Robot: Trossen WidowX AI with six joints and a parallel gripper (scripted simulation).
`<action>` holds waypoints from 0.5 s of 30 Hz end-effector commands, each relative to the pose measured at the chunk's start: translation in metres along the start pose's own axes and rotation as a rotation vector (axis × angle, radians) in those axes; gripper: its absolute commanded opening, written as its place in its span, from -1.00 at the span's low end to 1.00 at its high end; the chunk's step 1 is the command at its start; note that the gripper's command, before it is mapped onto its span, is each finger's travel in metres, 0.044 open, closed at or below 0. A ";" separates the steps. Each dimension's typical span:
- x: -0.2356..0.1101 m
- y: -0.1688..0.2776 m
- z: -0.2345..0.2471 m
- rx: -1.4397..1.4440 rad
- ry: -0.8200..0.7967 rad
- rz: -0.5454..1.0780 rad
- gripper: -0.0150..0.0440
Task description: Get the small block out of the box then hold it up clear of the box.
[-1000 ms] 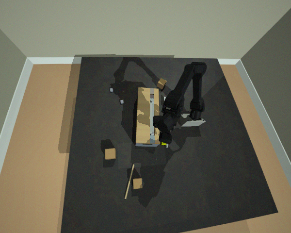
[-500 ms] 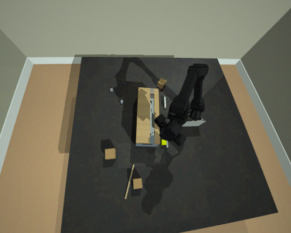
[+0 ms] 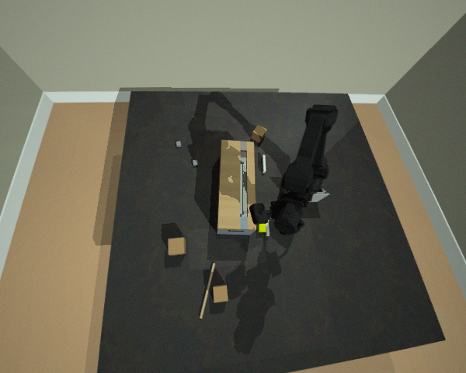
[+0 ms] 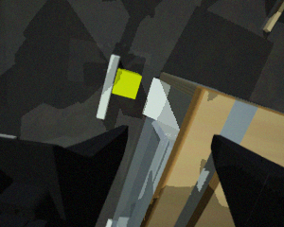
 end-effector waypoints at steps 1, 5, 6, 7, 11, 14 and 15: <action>-0.006 -0.022 0.014 -0.949 0.032 0.141 0.47; -0.007 -0.027 0.017 -1.223 0.019 0.180 0.47; -0.007 -0.028 0.018 -1.291 0.014 0.189 0.47; -0.008 -0.029 0.018 -1.335 0.011 0.195 0.47; -0.008 -0.029 0.019 -1.349 0.009 0.197 0.47; -0.008 -0.029 0.019 -1.349 0.009 0.197 0.47; -0.008 -0.029 0.019 -1.349 0.009 0.197 0.47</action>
Point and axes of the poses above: the point midway between the two fingers, 35 mm back from their tips, its own x axis out along the fingers, its own z axis across the jaws, y = z × x, the point moved 10 cm from there along -x, back along the fingers, and after that the axes turned 5 degrees about -x, right-handed, at the moved point
